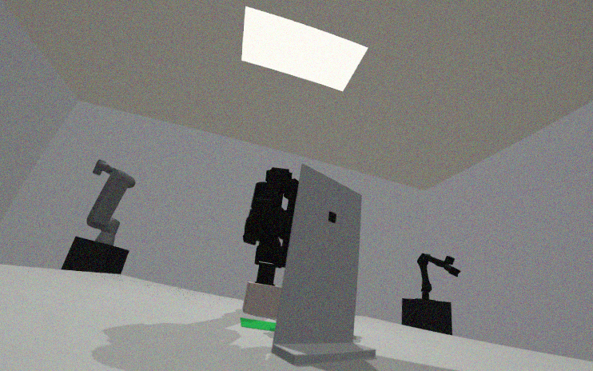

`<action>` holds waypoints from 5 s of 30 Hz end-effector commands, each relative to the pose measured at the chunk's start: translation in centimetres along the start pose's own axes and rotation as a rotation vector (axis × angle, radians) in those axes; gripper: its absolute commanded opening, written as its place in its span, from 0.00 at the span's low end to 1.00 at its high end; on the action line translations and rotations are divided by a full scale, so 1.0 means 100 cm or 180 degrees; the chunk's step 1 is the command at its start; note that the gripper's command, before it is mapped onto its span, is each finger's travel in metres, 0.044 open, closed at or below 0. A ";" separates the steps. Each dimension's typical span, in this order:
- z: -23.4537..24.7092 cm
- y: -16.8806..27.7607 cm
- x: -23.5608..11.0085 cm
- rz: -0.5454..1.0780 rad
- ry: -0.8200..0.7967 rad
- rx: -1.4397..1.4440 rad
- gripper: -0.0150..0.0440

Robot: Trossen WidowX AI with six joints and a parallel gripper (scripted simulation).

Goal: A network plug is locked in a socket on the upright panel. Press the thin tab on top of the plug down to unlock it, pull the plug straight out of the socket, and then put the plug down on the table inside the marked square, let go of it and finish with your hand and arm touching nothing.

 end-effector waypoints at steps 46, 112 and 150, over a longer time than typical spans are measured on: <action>-0.001 0.006 -0.026 -0.0016 0.0010 0.0018 0.25; 0.009 0.010 -0.066 -0.0026 0.0022 0.0012 0.25; 0.045 0.028 -0.074 -0.0315 0.0204 0.0382 0.25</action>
Point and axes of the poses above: the point midway between the two fingers, 35 mm back from their tips, its own x axis out along the fingers, its own z axis across the jaws, y = z × x, the point moved 5 cm from there along -x, back along the fingers, and after that the axes turned 3 degrees about x, right-handed, at the moved point
